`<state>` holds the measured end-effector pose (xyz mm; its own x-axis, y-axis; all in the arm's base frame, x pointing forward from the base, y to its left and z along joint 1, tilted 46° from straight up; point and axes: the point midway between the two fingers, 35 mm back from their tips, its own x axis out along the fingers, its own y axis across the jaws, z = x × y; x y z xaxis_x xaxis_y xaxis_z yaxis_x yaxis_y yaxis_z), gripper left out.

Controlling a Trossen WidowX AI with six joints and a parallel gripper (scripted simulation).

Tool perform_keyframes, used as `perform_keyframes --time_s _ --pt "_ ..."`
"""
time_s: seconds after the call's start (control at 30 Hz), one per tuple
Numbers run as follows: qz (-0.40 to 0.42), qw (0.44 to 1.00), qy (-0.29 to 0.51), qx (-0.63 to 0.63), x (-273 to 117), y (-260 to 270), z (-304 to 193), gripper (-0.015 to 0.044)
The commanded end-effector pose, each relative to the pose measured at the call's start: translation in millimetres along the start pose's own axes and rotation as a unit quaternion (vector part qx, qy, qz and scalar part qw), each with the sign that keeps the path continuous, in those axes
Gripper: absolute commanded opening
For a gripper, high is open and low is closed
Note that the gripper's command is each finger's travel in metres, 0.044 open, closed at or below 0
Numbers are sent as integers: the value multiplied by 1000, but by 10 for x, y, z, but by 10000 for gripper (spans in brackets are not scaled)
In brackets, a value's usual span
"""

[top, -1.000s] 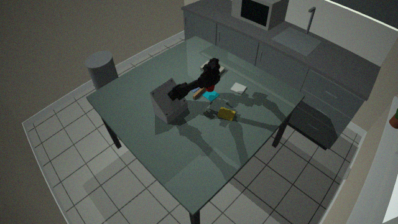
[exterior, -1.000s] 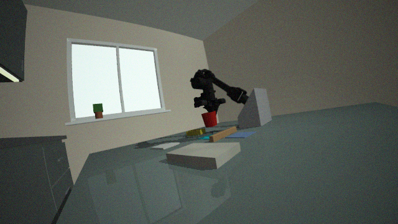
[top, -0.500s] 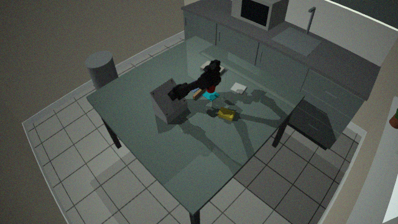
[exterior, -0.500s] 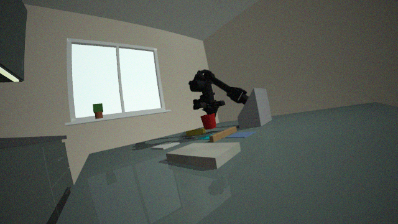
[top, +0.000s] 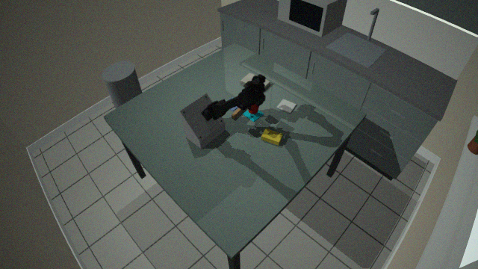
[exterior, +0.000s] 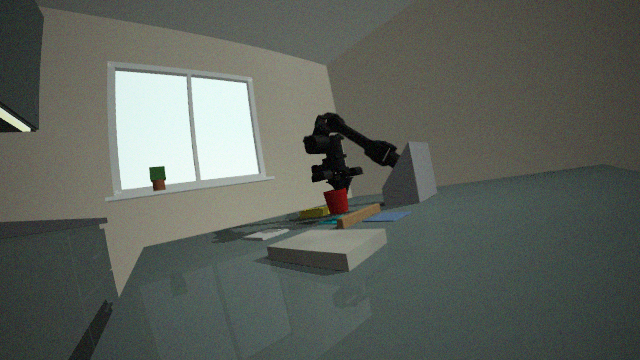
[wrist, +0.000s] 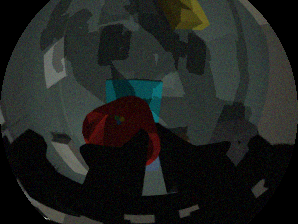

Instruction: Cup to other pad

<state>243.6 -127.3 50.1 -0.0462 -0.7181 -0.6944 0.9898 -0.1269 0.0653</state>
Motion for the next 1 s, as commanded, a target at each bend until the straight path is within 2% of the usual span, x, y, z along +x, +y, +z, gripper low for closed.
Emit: perform_keyframes --time_s 0.0,0.4,0.87,0.97 --pt "-1 1000 -3 -4 61 -12 1 0" --pt "-1 1000 -4 -4 198 -22 12 0" --pt "0 1000 -1 0 174 -11 12 0" --pt "0 1000 -1 0 174 -11 12 79"
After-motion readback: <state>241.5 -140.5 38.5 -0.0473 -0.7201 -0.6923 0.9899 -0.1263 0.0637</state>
